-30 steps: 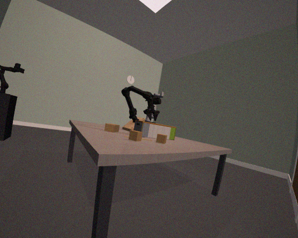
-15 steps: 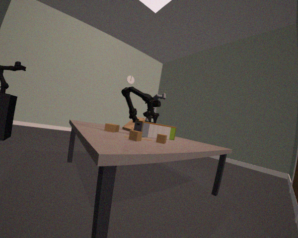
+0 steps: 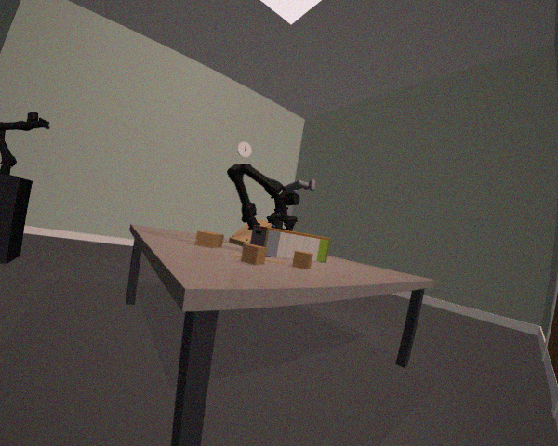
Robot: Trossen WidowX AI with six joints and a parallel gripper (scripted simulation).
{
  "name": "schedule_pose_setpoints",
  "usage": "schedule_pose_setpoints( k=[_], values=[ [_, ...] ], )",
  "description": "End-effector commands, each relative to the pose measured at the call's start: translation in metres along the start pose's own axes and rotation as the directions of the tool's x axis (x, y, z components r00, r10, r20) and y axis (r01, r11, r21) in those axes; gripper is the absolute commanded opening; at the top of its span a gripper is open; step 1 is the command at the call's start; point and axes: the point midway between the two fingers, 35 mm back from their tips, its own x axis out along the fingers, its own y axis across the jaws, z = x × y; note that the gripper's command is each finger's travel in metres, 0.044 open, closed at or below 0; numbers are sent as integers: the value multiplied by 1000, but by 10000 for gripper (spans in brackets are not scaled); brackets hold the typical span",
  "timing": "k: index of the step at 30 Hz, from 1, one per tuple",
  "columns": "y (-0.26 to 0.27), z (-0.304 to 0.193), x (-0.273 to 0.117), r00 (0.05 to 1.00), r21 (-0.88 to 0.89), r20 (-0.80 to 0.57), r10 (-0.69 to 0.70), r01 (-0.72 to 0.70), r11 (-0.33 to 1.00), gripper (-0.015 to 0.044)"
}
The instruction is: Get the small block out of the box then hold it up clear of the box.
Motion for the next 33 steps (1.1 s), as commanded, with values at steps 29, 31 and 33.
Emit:
schedule_pose_setpoints(
  k=[29,31,33],
  values=[
    [-4,-22,27,1000,-9,3,-6,6,1000,400],
    [-4,-26,28,1000,-9,3,-6,6,1000,400],
    [-4,-29,29,1000,-9,2,-6,6,1000,400]
  ],
)
